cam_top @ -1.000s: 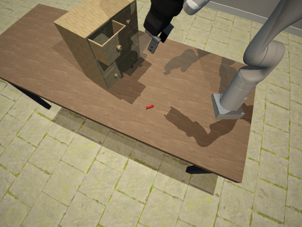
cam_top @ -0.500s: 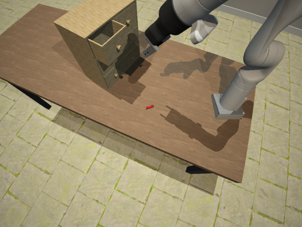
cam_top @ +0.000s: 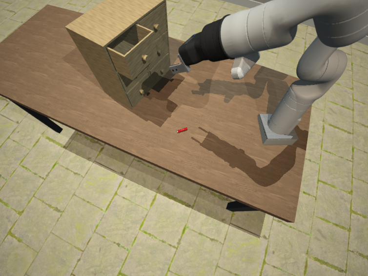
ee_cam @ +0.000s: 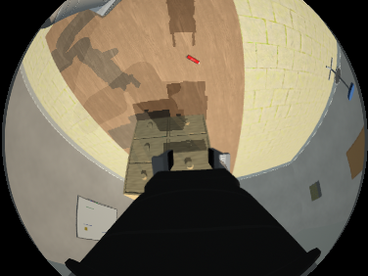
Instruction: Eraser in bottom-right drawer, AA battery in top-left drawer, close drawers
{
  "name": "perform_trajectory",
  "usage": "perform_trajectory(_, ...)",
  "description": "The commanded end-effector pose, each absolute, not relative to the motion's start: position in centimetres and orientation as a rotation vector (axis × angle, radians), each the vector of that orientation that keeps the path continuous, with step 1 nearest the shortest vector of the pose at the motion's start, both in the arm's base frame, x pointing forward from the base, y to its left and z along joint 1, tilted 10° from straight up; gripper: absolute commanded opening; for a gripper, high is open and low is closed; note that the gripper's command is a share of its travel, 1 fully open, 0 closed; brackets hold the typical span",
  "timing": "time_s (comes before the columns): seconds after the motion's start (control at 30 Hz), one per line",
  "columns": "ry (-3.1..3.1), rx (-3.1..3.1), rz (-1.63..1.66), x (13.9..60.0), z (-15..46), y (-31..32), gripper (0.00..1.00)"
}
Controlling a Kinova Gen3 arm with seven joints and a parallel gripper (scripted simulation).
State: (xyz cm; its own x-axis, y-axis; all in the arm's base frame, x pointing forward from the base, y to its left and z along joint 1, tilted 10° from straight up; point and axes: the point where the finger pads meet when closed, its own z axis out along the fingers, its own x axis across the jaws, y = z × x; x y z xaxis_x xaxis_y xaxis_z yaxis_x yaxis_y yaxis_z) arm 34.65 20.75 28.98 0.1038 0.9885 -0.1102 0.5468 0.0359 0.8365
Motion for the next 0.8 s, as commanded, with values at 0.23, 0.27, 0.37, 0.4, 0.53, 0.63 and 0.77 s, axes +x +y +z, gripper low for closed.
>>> perform_trajectory(0.23, 1.470, 1.488, 0.776, 35.1, 27.6, 20.1, 1.00)
perform_trajectory(0.27, 1.463, 1.477, 0.786, 35.2, 27.5, 20.1, 1.00)
perform_trajectory(0.37, 1.445, 1.447, 0.815, 35.4, 27.3, 20.1, 1.00)
perform_trajectory(0.4, 1.436, 1.439, 0.821, 35.5, 27.2, 20.1, 1.00)
perform_trajectory(0.53, 1.407, 1.409, 0.842, 35.8, 26.9, 19.9, 1.00)
perform_trajectory(0.63, 1.392, 1.390, 0.857, 36.0, 26.7, 19.9, 1.00)
perform_trajectory(0.77, 1.384, 1.379, 0.866, 36.0, 26.6, 19.9, 1.00)
